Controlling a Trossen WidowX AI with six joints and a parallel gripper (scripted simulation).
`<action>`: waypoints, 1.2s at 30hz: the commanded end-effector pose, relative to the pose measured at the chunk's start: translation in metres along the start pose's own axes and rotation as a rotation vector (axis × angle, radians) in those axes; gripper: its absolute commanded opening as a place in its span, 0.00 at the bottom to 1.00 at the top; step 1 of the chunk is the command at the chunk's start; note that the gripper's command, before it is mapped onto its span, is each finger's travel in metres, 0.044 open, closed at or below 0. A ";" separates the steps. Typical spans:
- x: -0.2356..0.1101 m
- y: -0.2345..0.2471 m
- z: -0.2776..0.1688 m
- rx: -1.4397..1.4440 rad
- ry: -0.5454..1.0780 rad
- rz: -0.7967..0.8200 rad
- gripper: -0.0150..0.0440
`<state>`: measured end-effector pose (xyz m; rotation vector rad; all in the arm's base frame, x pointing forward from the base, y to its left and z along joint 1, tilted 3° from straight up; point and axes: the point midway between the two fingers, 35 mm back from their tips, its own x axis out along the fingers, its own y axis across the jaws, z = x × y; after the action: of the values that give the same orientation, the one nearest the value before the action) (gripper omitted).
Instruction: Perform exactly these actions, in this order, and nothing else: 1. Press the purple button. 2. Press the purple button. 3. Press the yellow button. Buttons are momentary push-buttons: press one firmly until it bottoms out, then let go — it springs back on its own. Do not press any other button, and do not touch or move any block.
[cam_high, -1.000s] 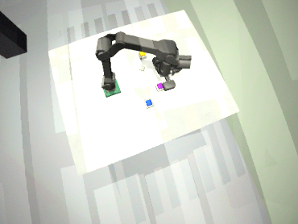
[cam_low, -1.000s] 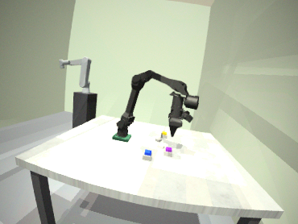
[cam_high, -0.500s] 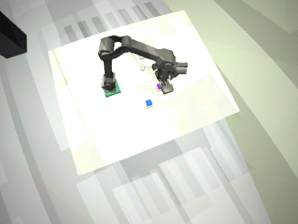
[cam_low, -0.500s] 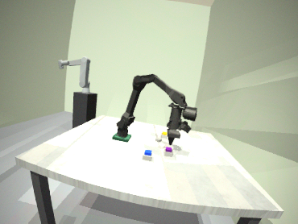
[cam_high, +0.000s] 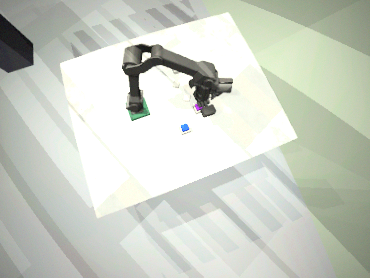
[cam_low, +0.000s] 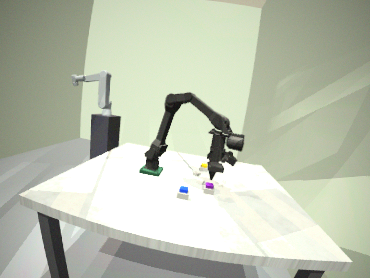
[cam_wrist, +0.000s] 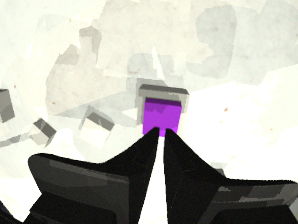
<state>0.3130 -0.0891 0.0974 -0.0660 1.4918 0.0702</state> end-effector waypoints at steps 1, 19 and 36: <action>0.008 0.000 -0.001 0.000 0.006 0.003 0.29; 0.031 0.001 -0.002 0.000 0.006 0.003 0.29; 0.031 0.001 -0.002 0.000 0.006 0.003 0.29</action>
<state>0.3147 -0.0887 0.0672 -0.0677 1.4929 0.0727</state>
